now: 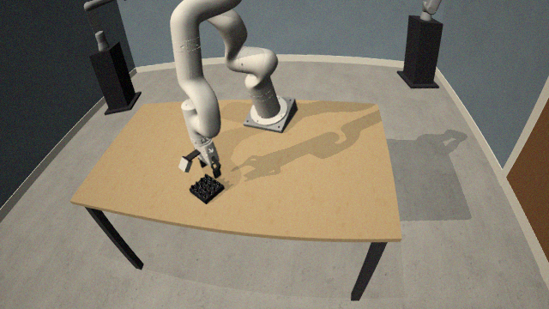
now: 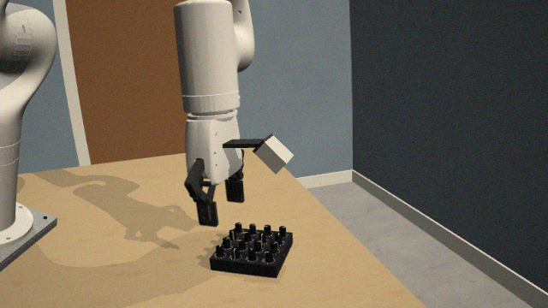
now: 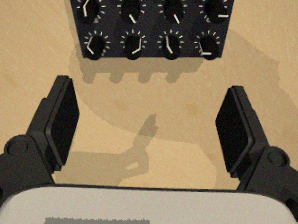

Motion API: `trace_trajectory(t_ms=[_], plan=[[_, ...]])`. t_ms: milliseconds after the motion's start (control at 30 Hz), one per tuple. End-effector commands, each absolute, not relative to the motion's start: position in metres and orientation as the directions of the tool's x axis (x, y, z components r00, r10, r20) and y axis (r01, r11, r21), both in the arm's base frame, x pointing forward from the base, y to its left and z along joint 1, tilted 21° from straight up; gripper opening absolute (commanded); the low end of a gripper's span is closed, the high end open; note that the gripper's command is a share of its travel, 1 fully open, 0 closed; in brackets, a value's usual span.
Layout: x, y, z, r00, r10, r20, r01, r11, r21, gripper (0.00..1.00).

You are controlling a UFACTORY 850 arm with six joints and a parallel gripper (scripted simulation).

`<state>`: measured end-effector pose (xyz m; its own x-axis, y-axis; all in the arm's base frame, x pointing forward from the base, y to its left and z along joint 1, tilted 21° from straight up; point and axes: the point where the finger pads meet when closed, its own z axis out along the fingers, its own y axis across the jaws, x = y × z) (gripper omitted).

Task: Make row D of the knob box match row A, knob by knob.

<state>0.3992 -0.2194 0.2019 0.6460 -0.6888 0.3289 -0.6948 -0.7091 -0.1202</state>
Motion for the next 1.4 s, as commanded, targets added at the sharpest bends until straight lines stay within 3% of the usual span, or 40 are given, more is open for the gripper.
trace_trajectory(t_ms=[0, 467, 933, 1367], plan=[[0.400, -0.220, 0.203, 0.646, -0.689, 0.330, -0.695, -0.709, -0.121, 1.00], [0.400, -0.219, 0.204, 0.592, -0.740, 0.320, -0.741, -0.655, -0.146, 1.00], [0.402, -0.217, 0.210, 0.232, -0.945, 0.230, -0.919, -0.290, -0.266, 1.00], [0.403, -0.216, 0.215, -0.110, -0.987, 0.120, -0.941, 0.065, -0.331, 1.00]])
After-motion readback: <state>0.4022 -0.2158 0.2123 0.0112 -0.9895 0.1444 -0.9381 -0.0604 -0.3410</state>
